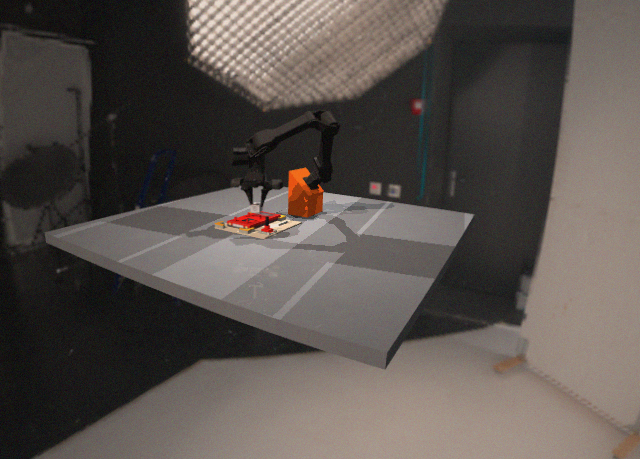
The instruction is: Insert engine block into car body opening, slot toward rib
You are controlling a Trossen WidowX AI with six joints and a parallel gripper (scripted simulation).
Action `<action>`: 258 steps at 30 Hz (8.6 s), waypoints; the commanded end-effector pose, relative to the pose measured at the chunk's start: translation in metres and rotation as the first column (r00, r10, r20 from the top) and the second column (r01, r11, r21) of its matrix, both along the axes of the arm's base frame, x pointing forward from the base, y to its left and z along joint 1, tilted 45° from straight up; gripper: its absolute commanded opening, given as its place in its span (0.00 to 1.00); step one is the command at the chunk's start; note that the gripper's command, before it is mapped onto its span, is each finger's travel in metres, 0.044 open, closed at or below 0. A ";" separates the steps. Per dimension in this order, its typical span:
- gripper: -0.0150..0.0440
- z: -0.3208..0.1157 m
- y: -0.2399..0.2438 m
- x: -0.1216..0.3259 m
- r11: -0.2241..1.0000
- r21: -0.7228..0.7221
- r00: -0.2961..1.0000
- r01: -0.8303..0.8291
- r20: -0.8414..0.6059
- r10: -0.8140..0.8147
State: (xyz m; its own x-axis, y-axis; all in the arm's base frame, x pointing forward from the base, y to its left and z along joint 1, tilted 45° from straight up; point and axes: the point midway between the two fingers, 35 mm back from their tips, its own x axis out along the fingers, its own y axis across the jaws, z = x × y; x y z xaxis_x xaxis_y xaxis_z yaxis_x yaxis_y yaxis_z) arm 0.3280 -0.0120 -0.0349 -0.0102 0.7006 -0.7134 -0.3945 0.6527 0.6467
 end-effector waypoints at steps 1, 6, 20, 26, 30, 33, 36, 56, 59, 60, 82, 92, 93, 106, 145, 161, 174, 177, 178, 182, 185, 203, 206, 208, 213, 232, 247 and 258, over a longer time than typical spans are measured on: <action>0.25 -0.012 -0.006 0.004 0.996 -0.009 0.993 0.086 -0.079 -0.086; 0.25 -0.027 -0.011 0.005 0.981 -0.023 0.965 0.190 -0.182 -0.191; 0.52 -0.038 -0.016 0.005 0.958 -0.046 0.919 0.283 -0.273 -0.284; 0.52 -0.038 -0.016 0.005 0.958 -0.046 0.919 0.283 -0.273 -0.284; 0.52 -0.038 -0.016 0.005 0.958 -0.046 0.919 0.283 -0.273 -0.284; 0.52 -0.038 -0.016 0.005 0.958 -0.046 0.919 0.283 -0.273 -0.284; 0.52 -0.038 -0.016 0.005 0.958 -0.046 0.919 0.283 -0.273 -0.284; 0.52 -0.039 -0.017 0.005 0.974 -0.030 0.950 0.225 -0.216 -0.226; 0.52 -0.039 -0.017 0.005 0.964 -0.039 0.932 0.261 -0.252 -0.263; 0.52 -0.039 -0.017 0.005 0.959 -0.045 0.921 0.280 -0.270 -0.281; 0.52 -0.041 -0.016 0.005 0.985 -0.018 0.972 0.171 -0.163 -0.171; 0.52 -0.041 -0.015 0.005 0.946 -0.058 0.896 0.318 -0.308 -0.320; 0.52 -0.041 -0.015 0.005 0.940 -0.064 0.884 0.335 -0.324 -0.337; 0.52 -0.041 -0.015 0.005 0.981 -0.022 0.964 0.191 -0.182 -0.191; 0.52 -0.043 -0.014 0.004 0.958 -0.045 0.920 0.282 -0.272 -0.283; 0.52 -0.044 -0.013 0.004 0.967 -0.037 0.936 0.253 -0.243 -0.254; 0.52 -0.044 -0.012 0.004 0.963 -0.041 0.928 0.268 -0.258 -0.269; 0.52 -0.045 -0.012 0.004 0.963 -0.041 0.928 0.267 -0.257 -0.268; 0.52 -0.045 -0.012 0.004 0.963 -0.041 0.928 0.267 -0.257 -0.268; 0.52 -0.045 -0.012 0.004 0.963 -0.040 0.929 0.265 -0.256 -0.267; 0.52 -0.045 -0.012 0.004 0.964 -0.040 0.930 0.264 -0.254 -0.265; 0.52 -0.046 -0.011 0.004 0.964 -0.040 0.930 0.264 -0.255 -0.266; 0.52 -0.046 -0.011 0.004 0.963 -0.040 0.929 0.266 -0.256 -0.267; 0.52 -0.046 -0.011 0.004 0.963 -0.040 0.929 0.266 -0.256 -0.267; 0.52 -0.046 -0.011 0.004 0.963 -0.040 0.929 0.266 -0.256 -0.267; 0.52 -0.047 -0.010 0.004 0.963 -0.040 0.929 0.266 -0.256 -0.267; 0.52 -0.048 -0.009 0.004 0.963 -0.040 0.929 0.266 -0.256 -0.267; 0.52 -0.048 -0.009 0.004 0.963 -0.040 0.929 0.266 -0.256 -0.267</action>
State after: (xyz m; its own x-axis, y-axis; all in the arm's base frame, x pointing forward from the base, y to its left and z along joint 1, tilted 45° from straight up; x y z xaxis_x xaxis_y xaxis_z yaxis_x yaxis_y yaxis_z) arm 0.3330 -0.0221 -0.0828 -0.0061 0.6973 -0.7168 -0.0337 0.7162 0.6970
